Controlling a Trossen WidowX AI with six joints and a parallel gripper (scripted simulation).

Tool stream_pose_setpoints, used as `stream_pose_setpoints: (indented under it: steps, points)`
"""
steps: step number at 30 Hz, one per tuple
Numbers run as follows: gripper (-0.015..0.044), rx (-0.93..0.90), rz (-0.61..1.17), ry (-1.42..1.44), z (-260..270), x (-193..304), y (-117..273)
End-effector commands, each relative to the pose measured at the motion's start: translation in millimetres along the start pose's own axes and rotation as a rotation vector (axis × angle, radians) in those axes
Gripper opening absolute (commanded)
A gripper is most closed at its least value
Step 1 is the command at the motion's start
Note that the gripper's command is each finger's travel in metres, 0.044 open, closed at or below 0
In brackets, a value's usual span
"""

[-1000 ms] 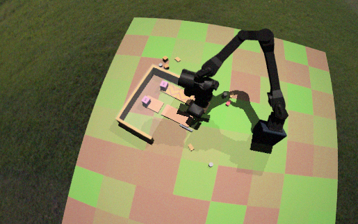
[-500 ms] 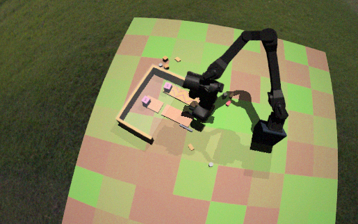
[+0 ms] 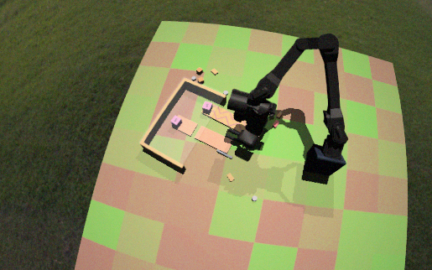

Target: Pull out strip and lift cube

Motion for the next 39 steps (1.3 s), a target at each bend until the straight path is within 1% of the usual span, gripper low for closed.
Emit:
stream_pose_setpoints:
  steps: [1,39]
  points:
    - [0.0000,0.009,0.018,0.005,-4,12,-3]
    - [0.0000,0.010,0.020,0.007,-19,66,-3]
Point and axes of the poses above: the point midway between the two fingers, 35 mm back from their tips, its own y axis back along the fingers, its own z axis across the jaws, x = y × z, the point moved 5 cm from there along y, back along the fingers, and after that the axes turned 14 degrees about -y, right-handed, at the moved point
